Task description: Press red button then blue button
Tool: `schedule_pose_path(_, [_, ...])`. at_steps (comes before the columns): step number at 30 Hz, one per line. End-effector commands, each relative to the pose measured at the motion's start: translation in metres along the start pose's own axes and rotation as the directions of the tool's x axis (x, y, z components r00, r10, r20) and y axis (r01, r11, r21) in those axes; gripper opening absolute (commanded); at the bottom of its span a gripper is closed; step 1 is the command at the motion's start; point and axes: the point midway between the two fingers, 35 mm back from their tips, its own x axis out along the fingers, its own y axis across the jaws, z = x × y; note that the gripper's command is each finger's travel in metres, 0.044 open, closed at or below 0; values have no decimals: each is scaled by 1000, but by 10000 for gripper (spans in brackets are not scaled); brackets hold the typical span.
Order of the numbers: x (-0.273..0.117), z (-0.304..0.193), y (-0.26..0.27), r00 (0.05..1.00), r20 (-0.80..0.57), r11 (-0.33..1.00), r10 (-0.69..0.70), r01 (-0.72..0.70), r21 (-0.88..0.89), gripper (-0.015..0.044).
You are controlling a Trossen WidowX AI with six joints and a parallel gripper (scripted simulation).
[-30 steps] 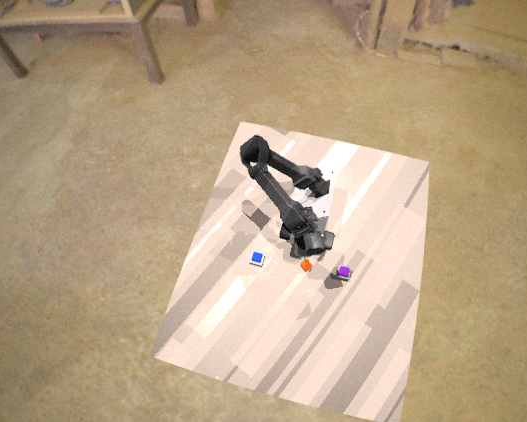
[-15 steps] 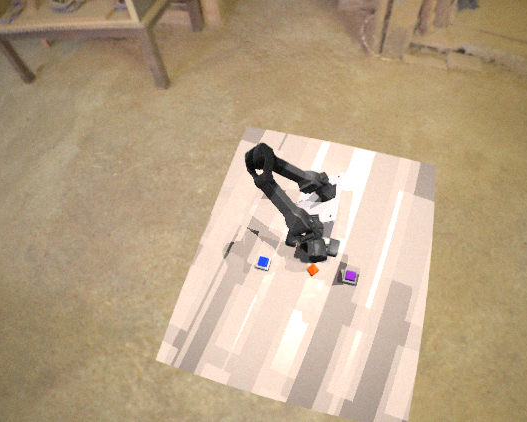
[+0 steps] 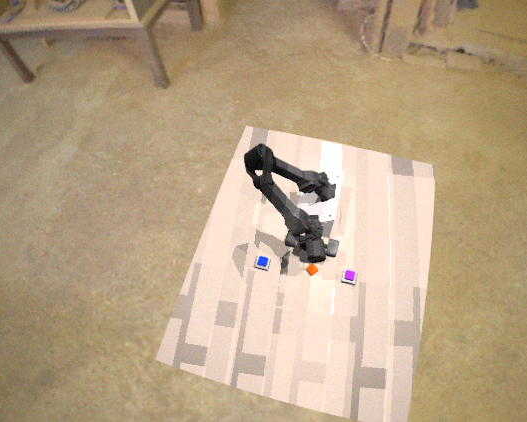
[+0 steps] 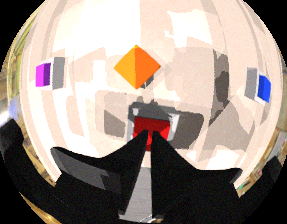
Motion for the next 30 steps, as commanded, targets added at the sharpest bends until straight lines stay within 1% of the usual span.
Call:
schedule_pose_path(1, [2,-3,0,1000,-9,1000,-6,6,-12,20])
schedule_pose_path(10, [2,-3,0,1000,-9,1000,-6,6,-12,20])
schedule_pose_path(12, [-7,0,0,1000,-2,1000,0,0,-3,20])
schedule_pose_path(15, [-29,-3,0,1000,-9,1000,-4,3,-11,20])
schedule_pose_path(19, [-33,-2,0,1000,-9,1000,-3,3,-12,20])
schedule_pose_path(20, [-41,-1,1,1000,-9,1000,-2,2,-12,20])
schedule_pose_path(23, [-82,-1,2,1000,-9,1000,0,0,-13,20])
schedule_pose_path(24, [-90,-2,1,1000,-10,1000,-1,1,-12,20])
schedule_pose_path(28, [-93,-2,1,1000,-10,1000,-1,1,-12,20])
schedule_pose_path(30, [-94,6,-5,1000,-10,1000,5,-6,-13,20])
